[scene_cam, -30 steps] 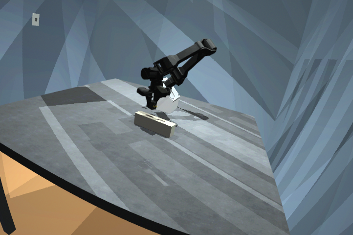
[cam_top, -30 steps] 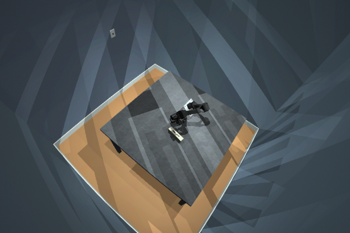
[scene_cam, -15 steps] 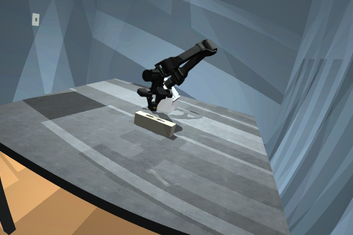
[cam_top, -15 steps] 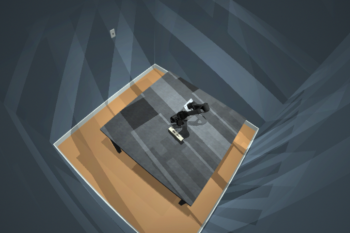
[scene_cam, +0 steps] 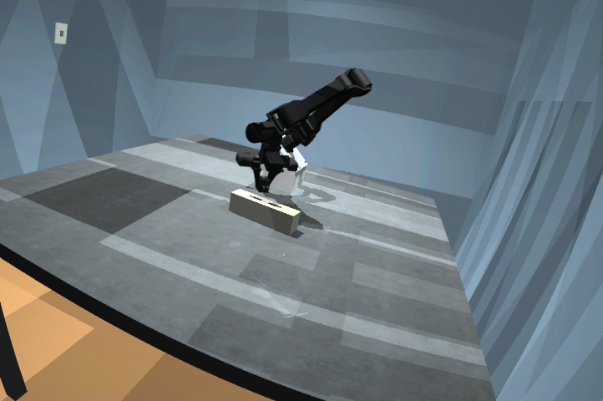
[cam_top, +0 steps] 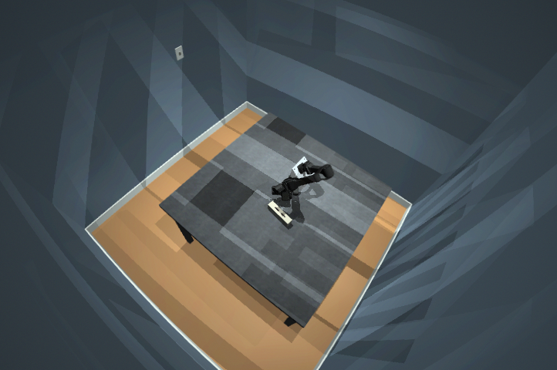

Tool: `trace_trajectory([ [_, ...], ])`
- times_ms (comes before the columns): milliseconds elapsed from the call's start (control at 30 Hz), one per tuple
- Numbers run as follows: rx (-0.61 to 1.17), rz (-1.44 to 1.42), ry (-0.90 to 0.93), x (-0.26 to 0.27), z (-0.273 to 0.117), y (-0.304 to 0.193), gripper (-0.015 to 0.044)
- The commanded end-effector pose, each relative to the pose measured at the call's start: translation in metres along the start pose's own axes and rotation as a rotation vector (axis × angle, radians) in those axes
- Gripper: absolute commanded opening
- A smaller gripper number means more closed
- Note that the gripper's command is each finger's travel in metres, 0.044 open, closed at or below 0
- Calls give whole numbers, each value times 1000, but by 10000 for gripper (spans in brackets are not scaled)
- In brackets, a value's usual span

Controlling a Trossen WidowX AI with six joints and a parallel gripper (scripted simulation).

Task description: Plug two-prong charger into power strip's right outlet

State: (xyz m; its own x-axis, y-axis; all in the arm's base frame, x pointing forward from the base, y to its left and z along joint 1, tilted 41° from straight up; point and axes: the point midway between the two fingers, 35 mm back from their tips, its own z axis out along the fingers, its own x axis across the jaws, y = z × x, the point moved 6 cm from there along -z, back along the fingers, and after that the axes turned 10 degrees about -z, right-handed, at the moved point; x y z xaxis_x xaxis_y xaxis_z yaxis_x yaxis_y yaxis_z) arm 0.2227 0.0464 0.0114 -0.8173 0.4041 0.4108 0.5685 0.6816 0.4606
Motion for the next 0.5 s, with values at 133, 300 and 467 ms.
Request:
trace_trajectory([
  [133,-5,100,7,3,4,4,0],
  [300,-6,157,11,5,6,7,0],
  [467,-7,215,15,6,8,10,0],
])
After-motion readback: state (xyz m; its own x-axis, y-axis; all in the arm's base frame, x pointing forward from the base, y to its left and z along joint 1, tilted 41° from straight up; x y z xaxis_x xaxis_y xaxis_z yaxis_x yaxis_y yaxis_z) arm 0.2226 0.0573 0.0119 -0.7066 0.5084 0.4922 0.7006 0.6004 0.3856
